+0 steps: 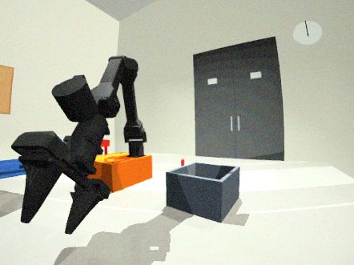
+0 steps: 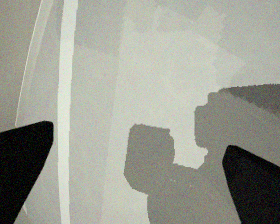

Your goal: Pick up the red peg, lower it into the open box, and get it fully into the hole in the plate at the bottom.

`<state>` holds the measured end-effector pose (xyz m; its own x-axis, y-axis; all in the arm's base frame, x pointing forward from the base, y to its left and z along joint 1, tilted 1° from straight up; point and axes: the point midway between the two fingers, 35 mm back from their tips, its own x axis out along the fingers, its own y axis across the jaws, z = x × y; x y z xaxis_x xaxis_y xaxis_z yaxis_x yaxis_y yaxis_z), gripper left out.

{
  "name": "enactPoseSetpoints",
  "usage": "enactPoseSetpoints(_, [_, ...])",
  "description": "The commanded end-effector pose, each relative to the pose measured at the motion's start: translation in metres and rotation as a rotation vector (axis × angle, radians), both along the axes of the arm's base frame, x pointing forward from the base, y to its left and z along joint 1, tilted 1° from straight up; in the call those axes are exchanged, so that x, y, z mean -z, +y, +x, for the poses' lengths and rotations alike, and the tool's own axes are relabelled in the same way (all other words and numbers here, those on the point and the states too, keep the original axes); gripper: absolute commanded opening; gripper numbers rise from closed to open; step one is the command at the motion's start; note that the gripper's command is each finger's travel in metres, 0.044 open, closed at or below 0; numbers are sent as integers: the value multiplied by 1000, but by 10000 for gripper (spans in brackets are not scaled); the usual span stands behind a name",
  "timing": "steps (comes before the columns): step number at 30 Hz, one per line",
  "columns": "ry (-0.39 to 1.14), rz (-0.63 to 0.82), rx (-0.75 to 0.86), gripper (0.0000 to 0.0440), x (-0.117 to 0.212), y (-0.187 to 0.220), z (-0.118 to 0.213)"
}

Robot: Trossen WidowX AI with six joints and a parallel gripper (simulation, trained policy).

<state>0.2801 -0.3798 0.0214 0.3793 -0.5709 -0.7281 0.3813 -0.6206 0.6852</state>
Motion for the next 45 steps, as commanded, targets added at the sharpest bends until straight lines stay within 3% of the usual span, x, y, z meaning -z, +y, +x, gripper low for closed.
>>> enactPoseSetpoints(1, [-7, -13, -16, 415, -5, 0, 6])
enactPoseSetpoints(3, [-16, -40, -55, 437, -17, 1, 19])
enactPoseSetpoints(10, [-44, -166, -247, 440, -74, 33, 84])
enactPoseSetpoints(17, [-29, -201, -450, 439, -116, 107, 132])
enactPoseSetpoints(23, [21, -170, -607, 440, -133, 184, 150])
enactPoseSetpoints(33, [154, -87, -844, 440, -143, 311, 133])
enactPoseSetpoints(45, [388, 25, -1045, 440, -129, 419, 57])
